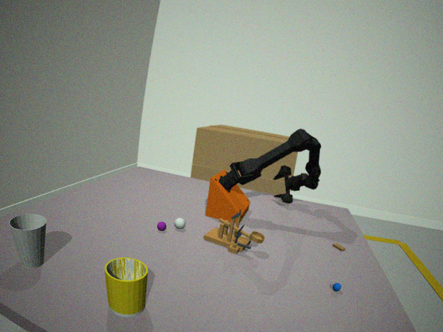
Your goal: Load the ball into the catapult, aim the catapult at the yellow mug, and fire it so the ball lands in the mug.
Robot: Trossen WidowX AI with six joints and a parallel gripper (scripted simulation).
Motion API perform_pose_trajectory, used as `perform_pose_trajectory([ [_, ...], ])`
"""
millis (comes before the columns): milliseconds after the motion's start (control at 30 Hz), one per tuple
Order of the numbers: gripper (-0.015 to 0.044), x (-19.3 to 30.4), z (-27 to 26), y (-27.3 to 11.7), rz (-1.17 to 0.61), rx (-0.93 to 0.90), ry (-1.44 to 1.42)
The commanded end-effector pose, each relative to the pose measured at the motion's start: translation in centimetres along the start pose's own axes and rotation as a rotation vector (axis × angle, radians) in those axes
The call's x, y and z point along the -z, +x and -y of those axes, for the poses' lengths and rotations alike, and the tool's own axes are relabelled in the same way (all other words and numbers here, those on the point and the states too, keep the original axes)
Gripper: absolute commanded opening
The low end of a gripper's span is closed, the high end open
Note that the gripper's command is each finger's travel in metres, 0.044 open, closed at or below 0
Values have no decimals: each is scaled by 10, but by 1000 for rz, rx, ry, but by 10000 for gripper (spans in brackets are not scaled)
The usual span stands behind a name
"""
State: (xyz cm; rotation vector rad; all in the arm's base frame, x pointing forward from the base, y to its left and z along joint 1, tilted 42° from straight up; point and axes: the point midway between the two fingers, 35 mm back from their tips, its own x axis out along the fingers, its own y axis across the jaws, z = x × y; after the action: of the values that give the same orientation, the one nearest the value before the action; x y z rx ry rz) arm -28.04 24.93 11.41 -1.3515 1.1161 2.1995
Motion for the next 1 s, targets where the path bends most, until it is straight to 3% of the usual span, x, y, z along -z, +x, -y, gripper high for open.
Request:
perform_pose_trajectory([
  [0,440,-11,18,-24,81,13,69],
  [967,440,-5,141,-194,574,161,501],
])
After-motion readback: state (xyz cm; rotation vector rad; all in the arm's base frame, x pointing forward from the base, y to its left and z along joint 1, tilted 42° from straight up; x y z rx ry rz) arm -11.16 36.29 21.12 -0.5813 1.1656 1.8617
